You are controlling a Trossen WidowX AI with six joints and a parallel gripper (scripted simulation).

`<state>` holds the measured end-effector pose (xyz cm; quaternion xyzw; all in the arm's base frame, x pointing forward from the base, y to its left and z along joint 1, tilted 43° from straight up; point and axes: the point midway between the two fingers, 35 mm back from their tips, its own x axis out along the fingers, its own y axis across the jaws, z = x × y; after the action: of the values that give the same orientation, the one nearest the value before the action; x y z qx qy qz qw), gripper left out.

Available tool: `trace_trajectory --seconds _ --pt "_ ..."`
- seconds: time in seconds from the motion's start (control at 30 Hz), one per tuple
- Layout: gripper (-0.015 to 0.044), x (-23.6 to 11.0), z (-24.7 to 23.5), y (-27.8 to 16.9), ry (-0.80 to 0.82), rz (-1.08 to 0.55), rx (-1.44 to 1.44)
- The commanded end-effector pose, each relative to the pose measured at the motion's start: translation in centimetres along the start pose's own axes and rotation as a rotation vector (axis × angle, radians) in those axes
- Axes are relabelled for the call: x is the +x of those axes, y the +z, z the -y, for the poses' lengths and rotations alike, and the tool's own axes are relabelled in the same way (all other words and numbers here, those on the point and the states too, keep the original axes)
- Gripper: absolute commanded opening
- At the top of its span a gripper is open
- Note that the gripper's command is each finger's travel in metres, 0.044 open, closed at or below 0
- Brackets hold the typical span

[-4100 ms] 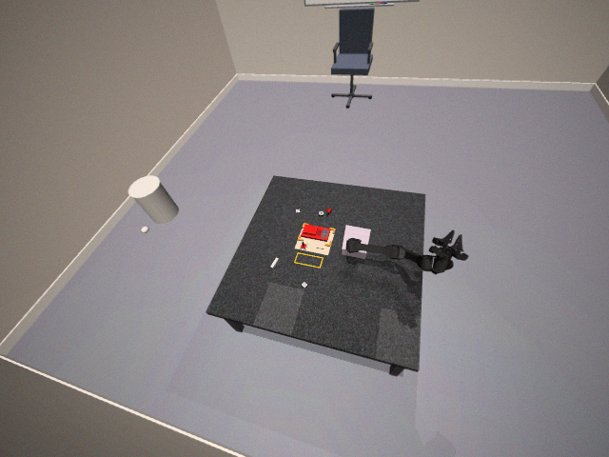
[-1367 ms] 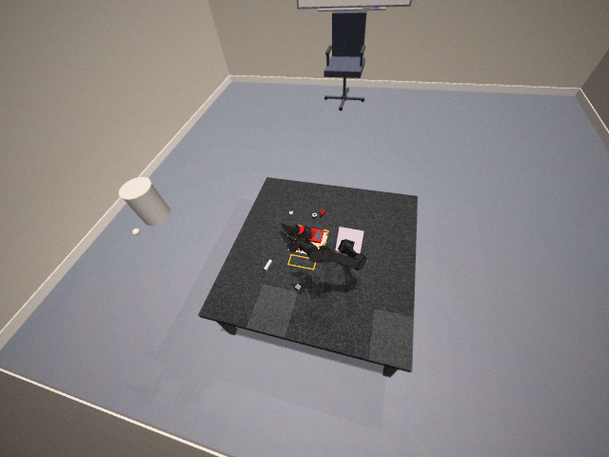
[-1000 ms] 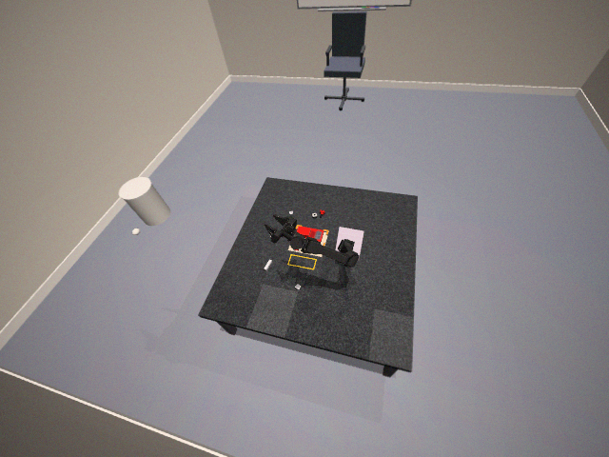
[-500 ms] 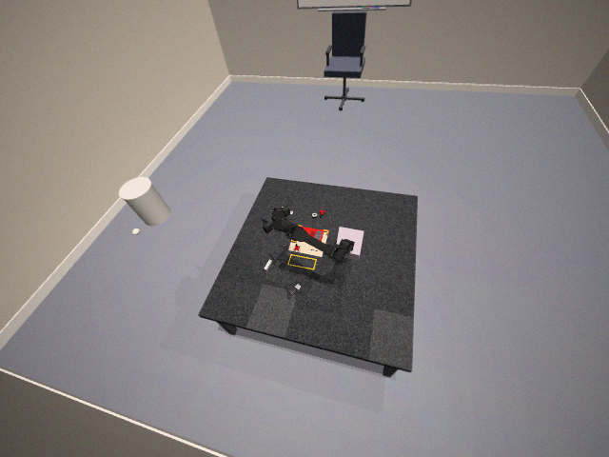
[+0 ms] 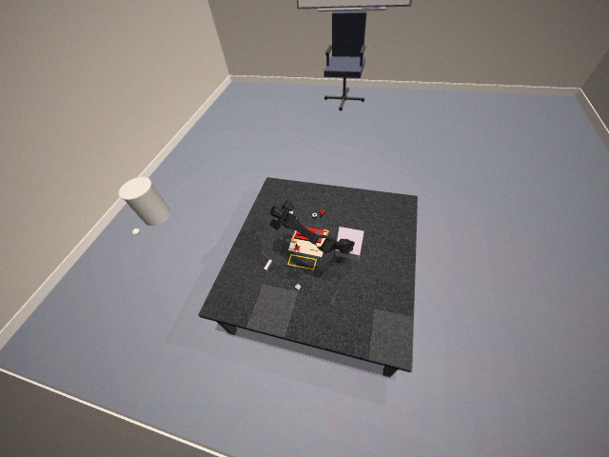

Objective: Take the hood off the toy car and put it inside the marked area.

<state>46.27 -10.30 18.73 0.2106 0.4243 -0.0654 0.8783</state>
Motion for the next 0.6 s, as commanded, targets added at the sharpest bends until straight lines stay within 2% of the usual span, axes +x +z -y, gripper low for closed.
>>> trace_trajectory --seconds 0.0,0.23,0.57 --pt "0.044 3.2 1.4 -3.5 0.037 -0.168 -0.078" --pt "0.044 7.4 3.4 -10.1 0.162 -0.439 -0.181" --pt "0.044 10.5 5.4 -20.3 0.49 -0.76 -0.232"
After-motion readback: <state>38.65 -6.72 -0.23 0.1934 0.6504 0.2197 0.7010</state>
